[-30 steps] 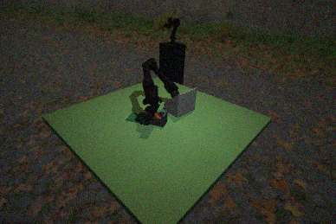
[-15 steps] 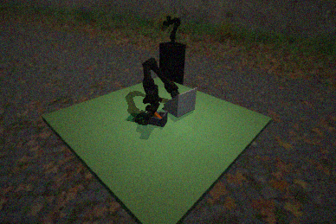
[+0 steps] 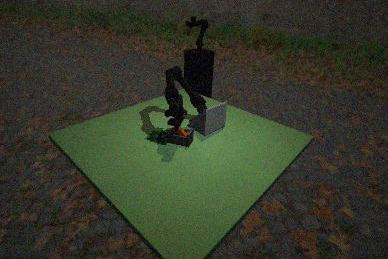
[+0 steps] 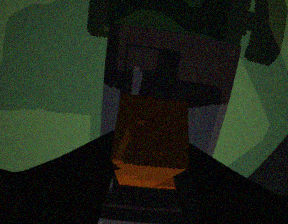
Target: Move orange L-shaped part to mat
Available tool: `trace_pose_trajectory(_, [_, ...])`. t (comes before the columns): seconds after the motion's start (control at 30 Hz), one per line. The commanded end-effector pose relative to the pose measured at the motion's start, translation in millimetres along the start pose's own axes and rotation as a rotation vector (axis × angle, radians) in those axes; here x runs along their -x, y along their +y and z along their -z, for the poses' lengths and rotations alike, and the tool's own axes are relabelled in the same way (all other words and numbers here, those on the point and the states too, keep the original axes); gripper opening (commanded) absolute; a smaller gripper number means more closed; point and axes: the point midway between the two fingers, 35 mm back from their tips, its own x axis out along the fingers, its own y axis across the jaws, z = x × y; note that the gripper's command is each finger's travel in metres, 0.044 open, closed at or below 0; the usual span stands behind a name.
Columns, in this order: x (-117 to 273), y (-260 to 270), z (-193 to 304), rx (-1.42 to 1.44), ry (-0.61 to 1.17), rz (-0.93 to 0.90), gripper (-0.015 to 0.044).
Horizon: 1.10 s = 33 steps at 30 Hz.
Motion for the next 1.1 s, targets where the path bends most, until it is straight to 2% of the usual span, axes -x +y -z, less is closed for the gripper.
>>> trace_pose_trajectory(0.0, [9, 1, 1, -0.005, 0.010, -0.006, 0.0000])
trace_pose_trajectory(1.07, [55, 1, 1, -0.004, 0.011, -0.006, 0.0000])
